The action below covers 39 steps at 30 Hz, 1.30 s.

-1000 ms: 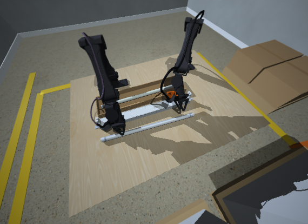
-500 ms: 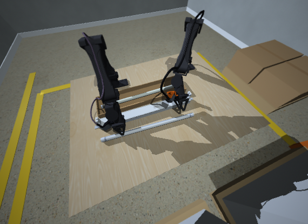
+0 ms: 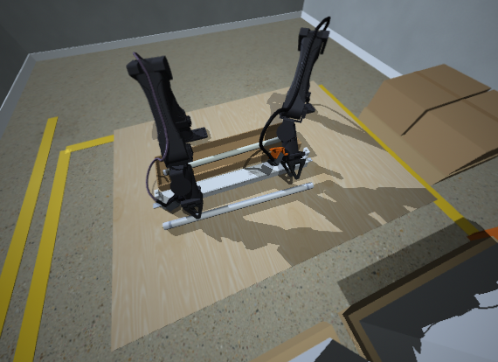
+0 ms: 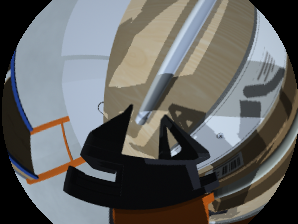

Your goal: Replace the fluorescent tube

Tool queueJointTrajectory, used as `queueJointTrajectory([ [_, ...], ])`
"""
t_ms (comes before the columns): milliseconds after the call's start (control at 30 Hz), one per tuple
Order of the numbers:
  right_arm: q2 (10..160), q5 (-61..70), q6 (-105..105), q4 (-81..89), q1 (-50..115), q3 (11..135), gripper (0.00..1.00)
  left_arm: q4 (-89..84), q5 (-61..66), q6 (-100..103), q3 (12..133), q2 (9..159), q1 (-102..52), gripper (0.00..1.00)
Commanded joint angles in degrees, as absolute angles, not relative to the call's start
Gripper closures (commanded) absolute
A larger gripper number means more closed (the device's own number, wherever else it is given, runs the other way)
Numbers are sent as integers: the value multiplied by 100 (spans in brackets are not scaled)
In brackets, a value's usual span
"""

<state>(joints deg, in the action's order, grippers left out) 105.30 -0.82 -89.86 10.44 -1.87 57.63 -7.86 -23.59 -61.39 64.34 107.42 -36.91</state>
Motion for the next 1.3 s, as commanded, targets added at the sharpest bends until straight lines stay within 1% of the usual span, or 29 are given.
queueJointTrajectory([
  [0,10481,-183,-8933,966,-228,5831,89,-887,-2306,-6068,6682,10431,-3696,51],
  [133,10481,-183,-8933,966,-228,5831,89,-1145,-2224,-6077,6793,10542,-3601,51],
  [200,10481,-183,-8933,966,-228,5831,89,-1454,-2127,-6084,7016,10887,-3578,51],
  [433,10481,-183,-8933,966,-228,5831,89,-3269,-1464,-6215,8286,11442,-3353,51],
  [500,10481,-183,-8933,966,-228,5831,89,-2883,-1679,-6129,8385,11543,-3369,51],
  [633,10481,-183,-8933,966,-228,5831,89,-3533,-1443,-6165,8866,11751,-3281,51],
  [700,10481,-183,-8933,966,-228,5831,89,-3533,-1443,-6165,8866,11751,-3281,51],
  [800,10481,-183,-8933,966,-228,5831,89,-4308,-1200,-6234,9426,11977,-3195,51],
  [833,10481,-183,-8933,966,-228,5831,89,-4242,-1285,-6213,9396,11990,-3363,51],
  [867,10481,-183,-8933,966,-228,5831,89,-4127,-1311,-6155,9518,12053,-3204,51],
  [933,10481,-183,-8933,966,-228,5831,89,-4376,-1223,-6183,9737,12148,-3146,51],
  [1100,10481,-183,-8933,966,-228,5831,89,-5548,-772,-6249,10527,12462,-3009,51],
  [1167,10481,-183,-8933,966,-228,5831,89,-5291,-935,-6190,10648,12570,-3035,51],
  [1267,10481,-183,-8933,966,-228,5831,89,-5379,-909,-6194,10720,12604,-3041,51],
])
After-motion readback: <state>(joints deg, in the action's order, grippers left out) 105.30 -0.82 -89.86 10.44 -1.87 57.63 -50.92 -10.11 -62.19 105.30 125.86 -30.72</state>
